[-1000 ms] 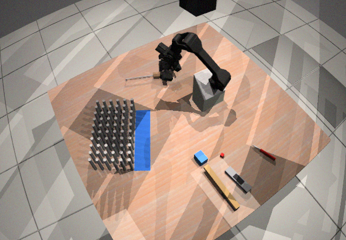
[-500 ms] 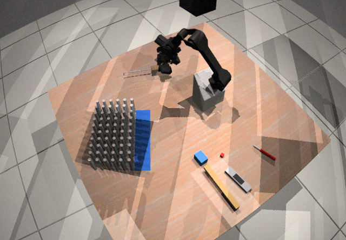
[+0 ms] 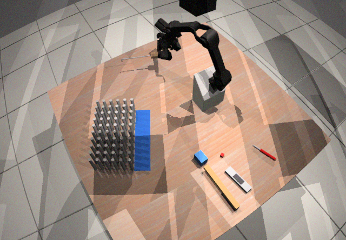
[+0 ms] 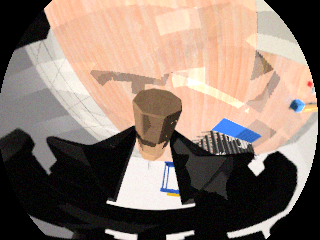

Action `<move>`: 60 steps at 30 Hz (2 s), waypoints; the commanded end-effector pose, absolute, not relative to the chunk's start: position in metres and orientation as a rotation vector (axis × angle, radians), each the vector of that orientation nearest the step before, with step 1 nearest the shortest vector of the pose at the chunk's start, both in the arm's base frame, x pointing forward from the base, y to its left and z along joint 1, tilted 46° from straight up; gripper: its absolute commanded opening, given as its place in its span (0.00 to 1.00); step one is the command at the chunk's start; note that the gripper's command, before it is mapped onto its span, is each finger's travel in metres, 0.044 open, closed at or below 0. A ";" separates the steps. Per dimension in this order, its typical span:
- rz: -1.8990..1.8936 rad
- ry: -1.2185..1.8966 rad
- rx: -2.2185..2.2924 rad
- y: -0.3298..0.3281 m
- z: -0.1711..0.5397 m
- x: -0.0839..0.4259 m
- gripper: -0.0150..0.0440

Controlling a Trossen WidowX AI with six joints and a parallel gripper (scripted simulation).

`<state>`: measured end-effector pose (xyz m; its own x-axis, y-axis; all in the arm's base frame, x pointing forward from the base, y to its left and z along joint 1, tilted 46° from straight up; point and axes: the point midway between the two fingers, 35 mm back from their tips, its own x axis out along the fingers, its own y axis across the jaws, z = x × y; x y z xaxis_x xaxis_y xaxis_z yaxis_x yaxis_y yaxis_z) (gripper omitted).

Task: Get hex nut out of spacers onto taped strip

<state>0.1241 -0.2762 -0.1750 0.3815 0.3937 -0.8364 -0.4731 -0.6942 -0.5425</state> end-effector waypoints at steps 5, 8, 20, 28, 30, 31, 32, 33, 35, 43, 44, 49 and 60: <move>1.446 0.006 -1.929 -0.280 -0.163 0.126 0.25; 1.477 -0.068 -2.011 -0.280 -0.158 0.131 0.25; 1.583 -0.398 -2.325 -0.277 -0.135 0.152 0.25; 1.628 -0.652 -2.520 -0.272 -0.118 0.167 0.25; 1.635 -0.720 -2.566 -0.270 -0.114 0.170 0.25; 1.638 -0.754 -2.589 -0.270 -0.112 0.172 0.25; 1.641 -0.789 -2.611 -0.269 -0.110 0.174 0.25; 1.644 -0.825 -2.633 -0.268 -0.108 0.176 0.25; 1.649 -0.897 -2.677 -0.267 -0.105 0.179 0.25; 1.651 -1.209 -2.836 -0.261 -0.090 0.192 0.25; 1.648 -1.251 -2.854 -0.260 -0.088 0.193 0.25; 1.629 -1.469 -2.939 -0.255 -0.079 0.201 0.25; 1.524 -2.003 -3.071 -0.243 -0.059 0.217 0.25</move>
